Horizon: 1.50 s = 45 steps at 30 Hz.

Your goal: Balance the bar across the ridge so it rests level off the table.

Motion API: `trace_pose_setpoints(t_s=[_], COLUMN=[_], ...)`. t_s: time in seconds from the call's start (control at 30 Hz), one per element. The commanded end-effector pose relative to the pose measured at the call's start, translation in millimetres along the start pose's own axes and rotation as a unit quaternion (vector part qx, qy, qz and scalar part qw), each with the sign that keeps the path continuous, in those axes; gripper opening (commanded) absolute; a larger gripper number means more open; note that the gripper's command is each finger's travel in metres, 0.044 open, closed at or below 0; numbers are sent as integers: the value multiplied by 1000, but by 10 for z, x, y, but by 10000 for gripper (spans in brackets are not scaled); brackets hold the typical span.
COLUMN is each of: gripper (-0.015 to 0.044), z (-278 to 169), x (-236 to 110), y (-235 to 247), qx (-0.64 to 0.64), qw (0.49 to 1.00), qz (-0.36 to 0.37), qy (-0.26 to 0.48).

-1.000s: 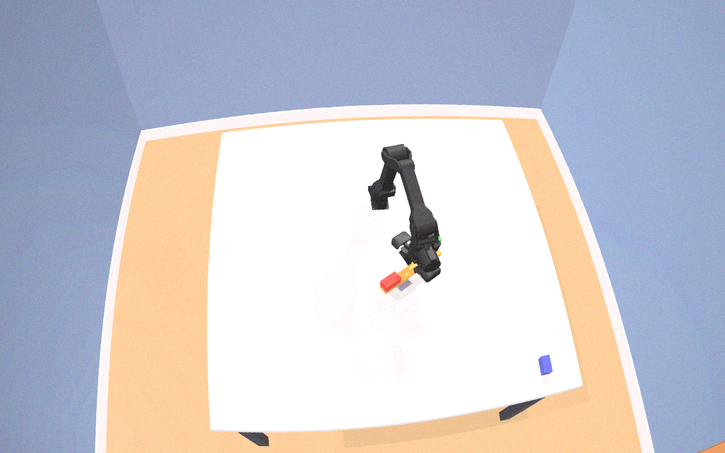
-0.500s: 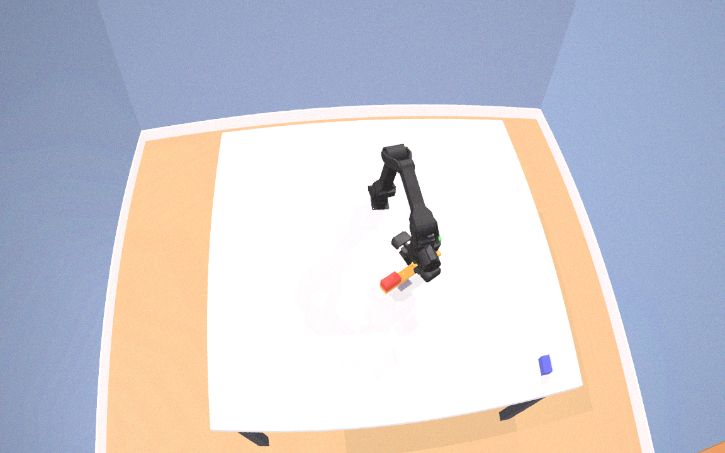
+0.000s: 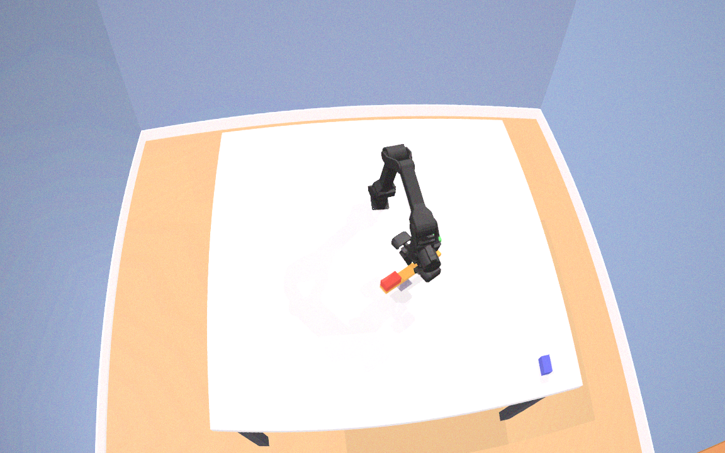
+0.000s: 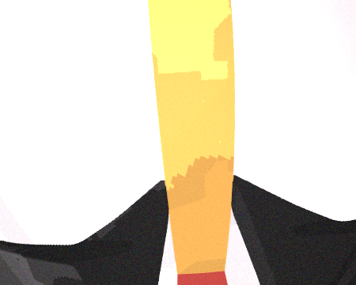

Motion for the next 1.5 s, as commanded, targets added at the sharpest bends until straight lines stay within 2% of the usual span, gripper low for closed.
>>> trace_pose_setpoints(t_s=[0.0,0.87,1.07,1.1,1.47], gripper=[0,0,157,167,167], z=[0,0,0,0,0], x=[1,1,1,1,1], y=[0,0,0,0,0], qx=[0,0,0,0,0], qw=[1000,1000,1000,1000,1000], qz=[0,0,0,0,0], qy=[0,0,0,0,0])
Point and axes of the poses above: the point midway between the two fingers, 35 mm back from their tips, its own x axis out along the fingers, its own y axis across the jaws, z = x × y, the point moved 7 cm from there along -x, back along the fingers, and after that the axes turned 14 degrees about x, right-handed, at the moved point
